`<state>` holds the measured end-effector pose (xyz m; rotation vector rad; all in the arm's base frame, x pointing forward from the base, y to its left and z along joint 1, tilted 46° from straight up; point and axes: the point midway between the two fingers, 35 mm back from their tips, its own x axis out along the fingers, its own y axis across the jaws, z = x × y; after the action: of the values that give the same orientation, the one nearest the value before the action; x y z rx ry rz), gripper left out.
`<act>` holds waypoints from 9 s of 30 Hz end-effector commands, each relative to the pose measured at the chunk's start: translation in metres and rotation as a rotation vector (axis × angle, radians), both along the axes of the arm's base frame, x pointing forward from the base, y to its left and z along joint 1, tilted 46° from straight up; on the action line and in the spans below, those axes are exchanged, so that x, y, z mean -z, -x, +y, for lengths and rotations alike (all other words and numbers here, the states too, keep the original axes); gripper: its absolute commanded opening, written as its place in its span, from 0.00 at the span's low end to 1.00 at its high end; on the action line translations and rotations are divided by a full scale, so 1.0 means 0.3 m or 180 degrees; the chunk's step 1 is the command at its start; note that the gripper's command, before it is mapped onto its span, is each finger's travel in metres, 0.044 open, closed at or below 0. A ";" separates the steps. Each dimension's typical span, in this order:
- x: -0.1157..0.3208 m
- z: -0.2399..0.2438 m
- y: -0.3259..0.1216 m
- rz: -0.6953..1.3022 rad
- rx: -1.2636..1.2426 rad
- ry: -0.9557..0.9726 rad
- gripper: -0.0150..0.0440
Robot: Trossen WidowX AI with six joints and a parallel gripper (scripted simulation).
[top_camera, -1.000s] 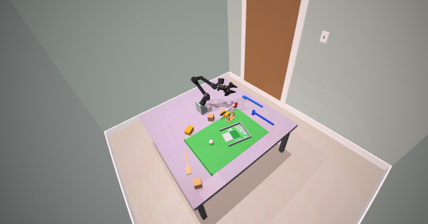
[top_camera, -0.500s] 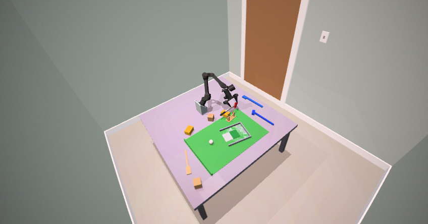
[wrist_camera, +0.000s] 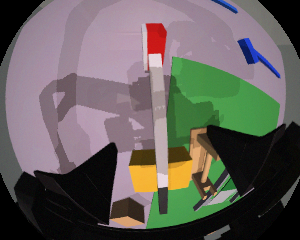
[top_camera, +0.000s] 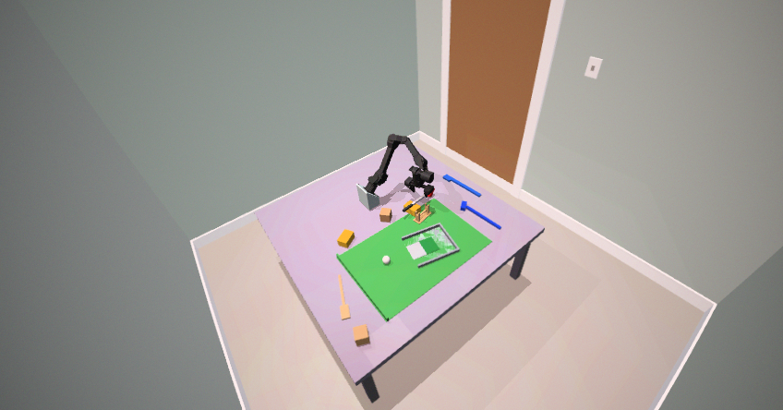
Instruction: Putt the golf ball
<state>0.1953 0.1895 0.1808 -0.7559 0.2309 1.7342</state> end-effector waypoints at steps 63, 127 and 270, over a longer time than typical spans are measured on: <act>0.119 0.164 0.020 0.0324 0.0102 -0.0122 0.30; 0.196 -0.381 -0.500 0.1722 0.1739 0.0644 0.25; 1.074 -0.777 -0.686 0.4943 0.4363 0.0970 0.25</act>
<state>0.3930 -0.0717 -0.1705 0.6991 1.6304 0.5295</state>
